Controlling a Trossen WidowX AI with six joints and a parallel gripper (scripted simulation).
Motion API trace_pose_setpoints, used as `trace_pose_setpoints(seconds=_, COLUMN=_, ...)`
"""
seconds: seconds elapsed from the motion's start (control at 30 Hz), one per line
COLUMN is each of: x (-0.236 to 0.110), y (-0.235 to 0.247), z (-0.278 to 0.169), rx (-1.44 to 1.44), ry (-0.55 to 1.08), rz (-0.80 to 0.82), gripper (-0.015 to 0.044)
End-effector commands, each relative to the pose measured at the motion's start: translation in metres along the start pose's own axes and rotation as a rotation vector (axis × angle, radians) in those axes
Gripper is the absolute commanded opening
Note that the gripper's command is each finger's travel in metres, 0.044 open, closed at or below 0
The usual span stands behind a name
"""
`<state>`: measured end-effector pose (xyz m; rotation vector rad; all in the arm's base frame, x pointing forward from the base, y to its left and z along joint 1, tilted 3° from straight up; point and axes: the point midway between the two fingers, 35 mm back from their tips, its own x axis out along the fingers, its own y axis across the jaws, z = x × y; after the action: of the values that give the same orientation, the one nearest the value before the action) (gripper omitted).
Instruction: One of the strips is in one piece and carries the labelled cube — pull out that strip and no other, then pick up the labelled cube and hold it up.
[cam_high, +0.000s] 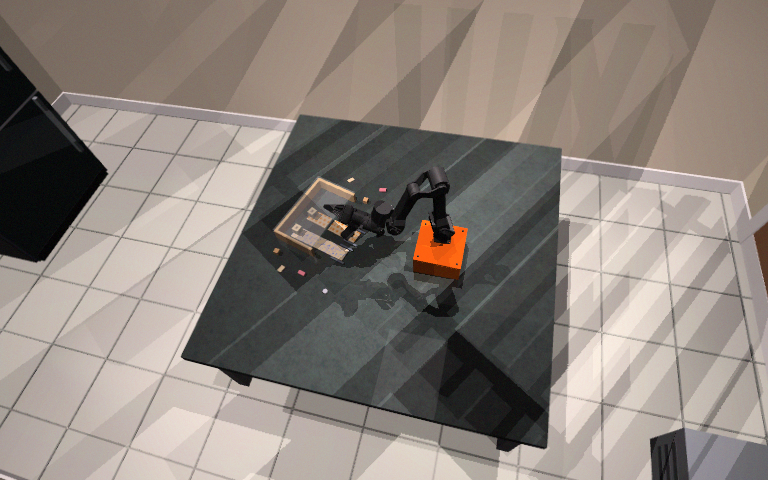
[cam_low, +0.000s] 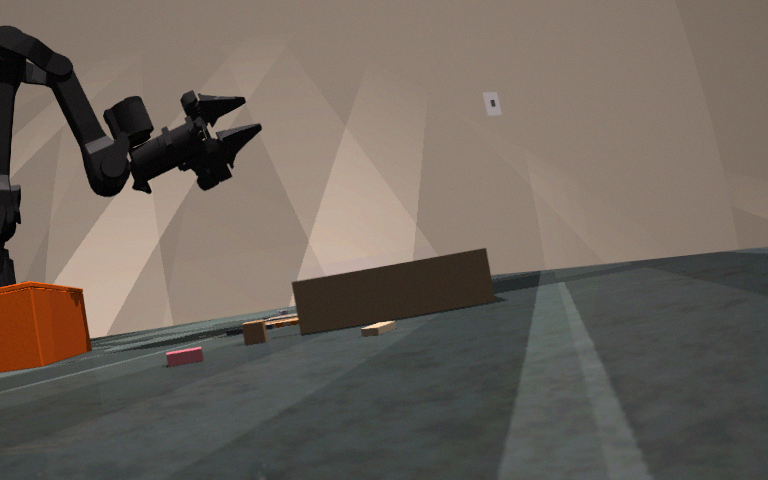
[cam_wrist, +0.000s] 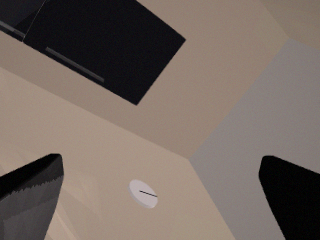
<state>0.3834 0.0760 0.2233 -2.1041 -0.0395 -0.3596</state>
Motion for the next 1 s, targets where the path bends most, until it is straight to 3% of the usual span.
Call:
trace_pose_setpoints(seconds=0.0, x=0.000, y=0.001, z=0.000, rx=0.012, ry=-0.004, rz=0.004, gripper=0.0400)
trace_pose_setpoints(seconds=0.37, x=-0.002, y=0.069, z=-0.026, rx=0.850, ry=-0.066, rz=0.398, gripper=0.0400)
trace_pose_setpoints(seconds=0.57, x=-0.032, y=0.107, z=-0.043, rx=1.342, ry=0.090, rz=0.686, gripper=0.0400)
trace_pose_setpoints(seconds=0.97, x=-0.081, y=0.135, z=-0.058, rx=1.900, ry=0.460, rz=0.947, gripper=0.0400)
